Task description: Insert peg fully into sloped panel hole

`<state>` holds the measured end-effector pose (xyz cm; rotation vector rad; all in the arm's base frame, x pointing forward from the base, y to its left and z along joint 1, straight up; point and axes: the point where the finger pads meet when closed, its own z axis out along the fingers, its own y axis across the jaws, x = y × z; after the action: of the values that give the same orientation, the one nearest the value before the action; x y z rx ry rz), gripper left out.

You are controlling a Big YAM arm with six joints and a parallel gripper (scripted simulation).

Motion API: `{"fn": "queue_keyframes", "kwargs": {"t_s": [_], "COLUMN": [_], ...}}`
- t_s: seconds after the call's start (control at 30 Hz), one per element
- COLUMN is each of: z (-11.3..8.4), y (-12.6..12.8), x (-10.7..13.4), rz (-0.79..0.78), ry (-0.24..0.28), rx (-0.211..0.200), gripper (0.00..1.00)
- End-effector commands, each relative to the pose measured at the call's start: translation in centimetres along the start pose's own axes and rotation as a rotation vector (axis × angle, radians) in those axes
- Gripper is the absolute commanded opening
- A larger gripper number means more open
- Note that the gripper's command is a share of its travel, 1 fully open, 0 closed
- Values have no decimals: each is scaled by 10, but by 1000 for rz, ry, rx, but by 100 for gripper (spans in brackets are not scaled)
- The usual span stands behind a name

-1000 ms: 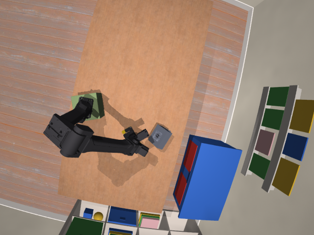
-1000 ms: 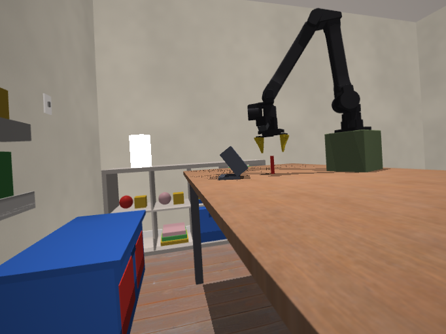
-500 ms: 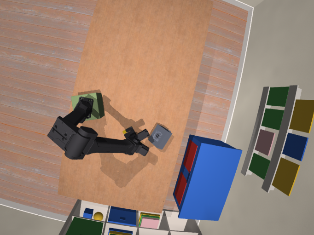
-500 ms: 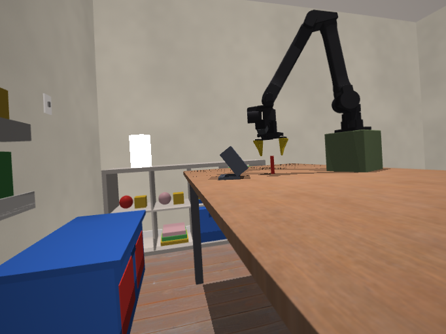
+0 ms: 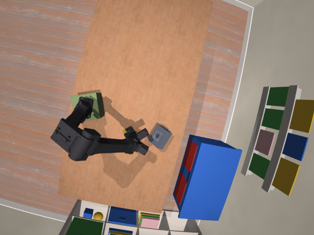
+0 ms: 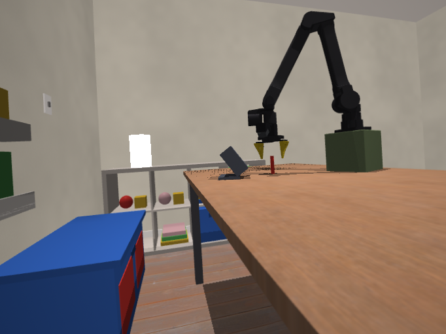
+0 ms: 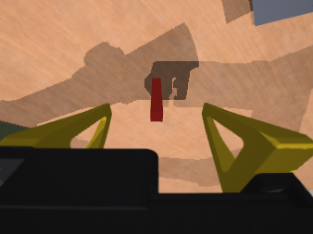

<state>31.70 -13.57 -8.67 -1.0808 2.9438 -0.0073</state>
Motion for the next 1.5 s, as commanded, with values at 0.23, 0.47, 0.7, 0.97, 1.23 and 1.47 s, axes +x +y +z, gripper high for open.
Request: {"fn": "queue_keyframes", "kwargs": {"t_s": [0.23,0.47,0.7,0.97,1.23,1.47], "z": [-2,-2,-31,-63,-87,-66], "y": [-2,-2,-3,-3,-4,22], "x": [-1,-1,-2,-2,-2,6], "rz": [0,0,13,15,15,-18], "ry": [-3,-3,0,0,0,17], "rx": [7,7,2,2,2,-23], "gripper": [9,0,0,0,0,0]}}
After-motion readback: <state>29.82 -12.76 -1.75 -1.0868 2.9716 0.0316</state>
